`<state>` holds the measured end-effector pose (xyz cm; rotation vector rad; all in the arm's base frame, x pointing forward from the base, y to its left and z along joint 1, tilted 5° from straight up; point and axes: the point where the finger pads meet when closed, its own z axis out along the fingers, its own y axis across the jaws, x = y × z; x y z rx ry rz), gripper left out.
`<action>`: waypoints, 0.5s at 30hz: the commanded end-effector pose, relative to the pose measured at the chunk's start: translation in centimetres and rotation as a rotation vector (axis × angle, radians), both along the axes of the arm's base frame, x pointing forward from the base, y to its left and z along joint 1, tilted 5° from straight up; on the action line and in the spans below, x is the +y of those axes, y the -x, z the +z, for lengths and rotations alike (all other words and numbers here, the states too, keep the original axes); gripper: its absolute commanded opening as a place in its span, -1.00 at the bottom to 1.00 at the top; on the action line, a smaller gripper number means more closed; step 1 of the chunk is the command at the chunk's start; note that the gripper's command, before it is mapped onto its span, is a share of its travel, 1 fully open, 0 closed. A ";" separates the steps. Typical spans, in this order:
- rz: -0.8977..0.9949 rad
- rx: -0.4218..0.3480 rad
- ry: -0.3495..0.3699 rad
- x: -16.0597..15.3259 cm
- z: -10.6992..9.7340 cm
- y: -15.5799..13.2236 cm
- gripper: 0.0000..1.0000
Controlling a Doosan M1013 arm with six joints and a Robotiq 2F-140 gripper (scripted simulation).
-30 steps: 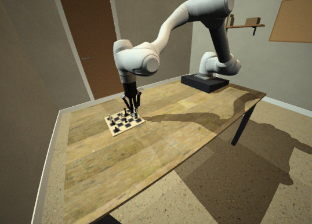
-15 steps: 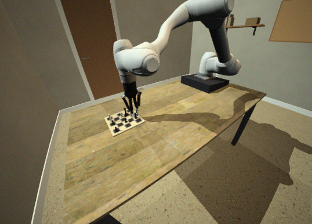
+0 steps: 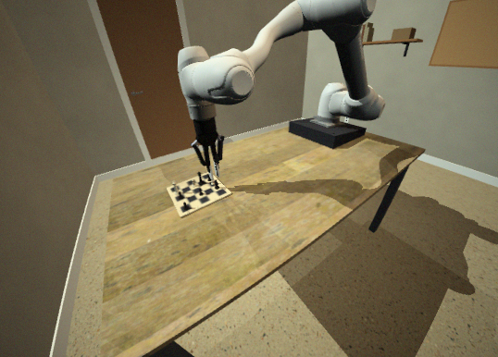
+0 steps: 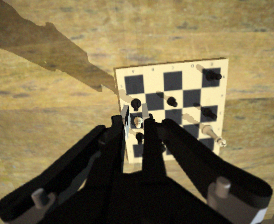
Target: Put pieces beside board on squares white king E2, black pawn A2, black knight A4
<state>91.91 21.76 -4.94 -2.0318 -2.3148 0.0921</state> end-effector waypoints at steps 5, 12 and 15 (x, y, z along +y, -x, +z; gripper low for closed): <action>0.000 0.000 0.000 0.0 3.6 -0.3 -0.56; 0.000 0.000 0.000 0.0 4.6 -0.4 -0.56; 0.000 0.000 0.000 0.0 4.6 -0.4 -0.56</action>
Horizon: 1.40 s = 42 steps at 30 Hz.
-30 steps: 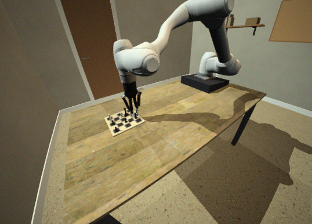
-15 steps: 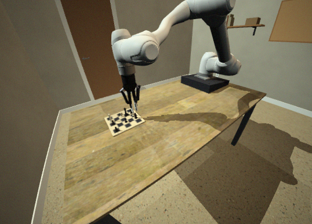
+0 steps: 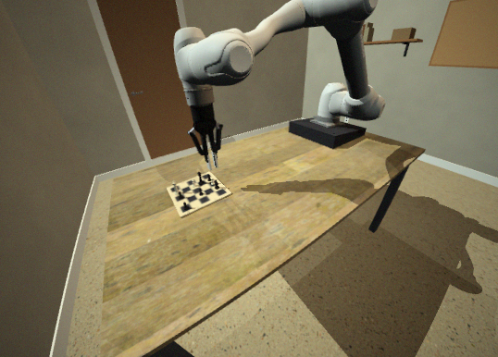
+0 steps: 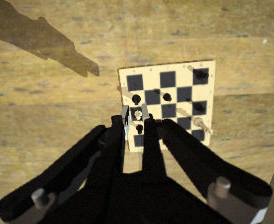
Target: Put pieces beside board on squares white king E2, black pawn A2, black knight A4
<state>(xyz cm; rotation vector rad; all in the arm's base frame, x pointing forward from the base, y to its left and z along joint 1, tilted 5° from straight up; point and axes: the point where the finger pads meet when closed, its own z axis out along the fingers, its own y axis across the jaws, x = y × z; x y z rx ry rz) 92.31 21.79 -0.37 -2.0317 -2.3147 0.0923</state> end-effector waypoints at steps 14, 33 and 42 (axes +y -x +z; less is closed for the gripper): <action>0.000 0.000 0.000 0.0 0.1 0.0 1.00; 0.000 0.000 0.000 0.0 1.6 -0.1 1.00; 0.000 0.000 0.000 0.0 4.6 -0.4 1.00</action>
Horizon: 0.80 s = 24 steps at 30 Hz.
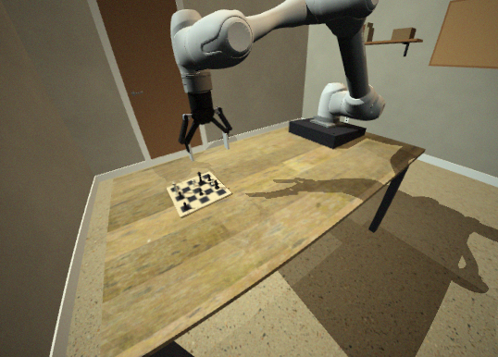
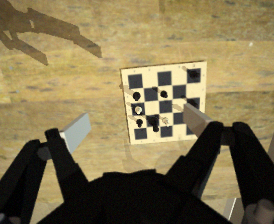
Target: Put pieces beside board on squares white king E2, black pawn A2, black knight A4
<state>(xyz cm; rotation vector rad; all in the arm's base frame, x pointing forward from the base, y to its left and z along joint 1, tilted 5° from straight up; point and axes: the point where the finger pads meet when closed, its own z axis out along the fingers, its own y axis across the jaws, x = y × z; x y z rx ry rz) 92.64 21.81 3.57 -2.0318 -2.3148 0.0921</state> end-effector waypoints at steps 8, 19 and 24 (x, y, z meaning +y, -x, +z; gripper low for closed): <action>0.000 0.000 0.000 0.0 1.8 -0.1 1.00; 0.000 0.000 0.000 0.0 1.9 -0.2 1.00; 0.000 0.000 0.000 0.0 1.9 -0.2 1.00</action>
